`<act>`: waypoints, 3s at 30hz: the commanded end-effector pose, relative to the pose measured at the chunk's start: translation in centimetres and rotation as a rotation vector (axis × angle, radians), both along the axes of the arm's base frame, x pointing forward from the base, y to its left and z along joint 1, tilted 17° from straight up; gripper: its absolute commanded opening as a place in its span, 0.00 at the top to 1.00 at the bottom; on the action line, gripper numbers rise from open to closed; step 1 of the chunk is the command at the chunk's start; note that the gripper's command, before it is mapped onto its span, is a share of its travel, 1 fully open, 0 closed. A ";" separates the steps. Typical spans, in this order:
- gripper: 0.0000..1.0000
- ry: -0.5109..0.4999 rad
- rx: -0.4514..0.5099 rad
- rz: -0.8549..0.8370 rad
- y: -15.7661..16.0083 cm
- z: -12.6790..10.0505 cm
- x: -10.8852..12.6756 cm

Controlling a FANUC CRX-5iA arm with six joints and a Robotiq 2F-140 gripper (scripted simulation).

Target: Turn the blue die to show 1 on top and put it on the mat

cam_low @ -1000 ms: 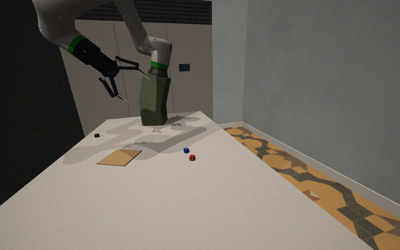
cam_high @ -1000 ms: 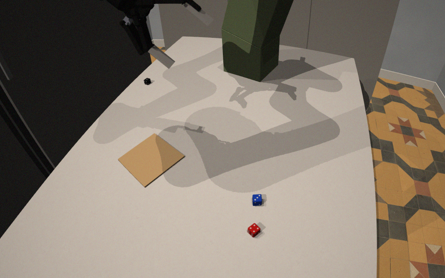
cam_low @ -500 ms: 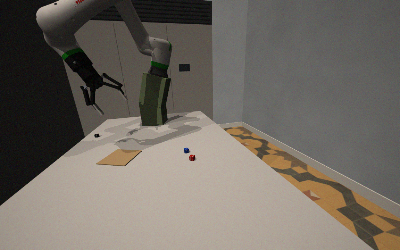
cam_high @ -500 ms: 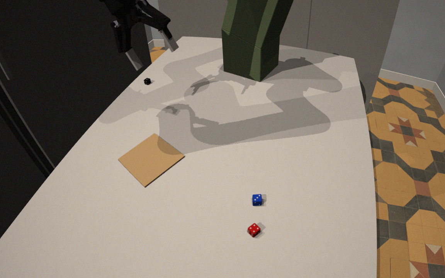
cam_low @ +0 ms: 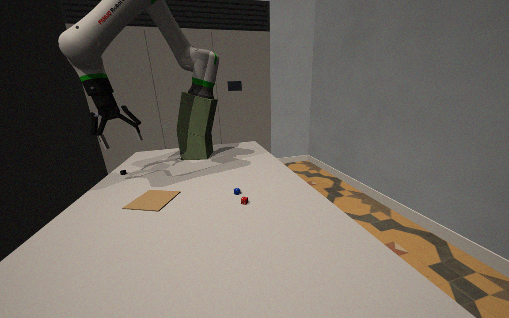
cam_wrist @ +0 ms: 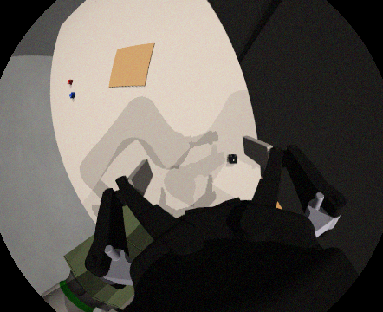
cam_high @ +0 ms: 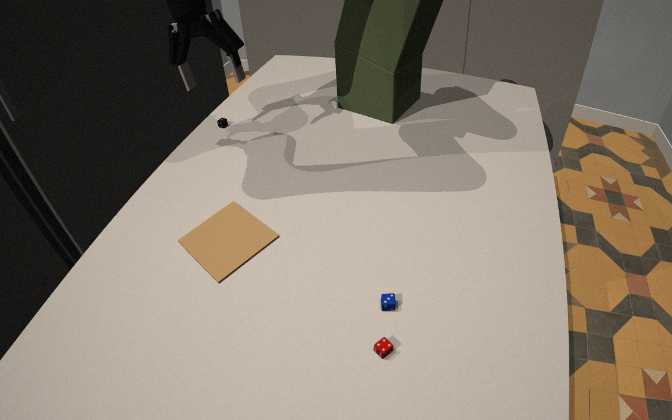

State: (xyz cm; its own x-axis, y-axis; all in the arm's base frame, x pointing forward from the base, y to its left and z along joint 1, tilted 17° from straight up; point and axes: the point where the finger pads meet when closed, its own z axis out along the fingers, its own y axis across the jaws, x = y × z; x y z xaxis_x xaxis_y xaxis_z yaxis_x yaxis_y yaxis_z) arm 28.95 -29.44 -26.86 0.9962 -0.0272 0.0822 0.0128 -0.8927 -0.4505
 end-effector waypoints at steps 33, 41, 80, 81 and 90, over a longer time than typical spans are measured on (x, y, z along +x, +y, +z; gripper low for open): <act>0.00 0.004 -0.182 0.022 -5.4 -7.3 -6.2; 0.00 0.004 -0.182 0.022 -4.3 -11.3 -5.9; 0.00 0.004 -0.182 0.022 -3.8 -13.2 -5.7; 0.00 0.004 -0.182 0.022 -3.8 -13.2 -5.7; 0.00 0.004 -0.182 0.022 -3.8 -13.2 -5.7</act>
State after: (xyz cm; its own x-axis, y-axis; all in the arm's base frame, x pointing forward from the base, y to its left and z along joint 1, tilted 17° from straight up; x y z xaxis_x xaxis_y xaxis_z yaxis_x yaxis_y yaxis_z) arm 23.25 -33.17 -40.09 0.9968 0.0091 0.0795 0.0312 -0.9590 -0.2817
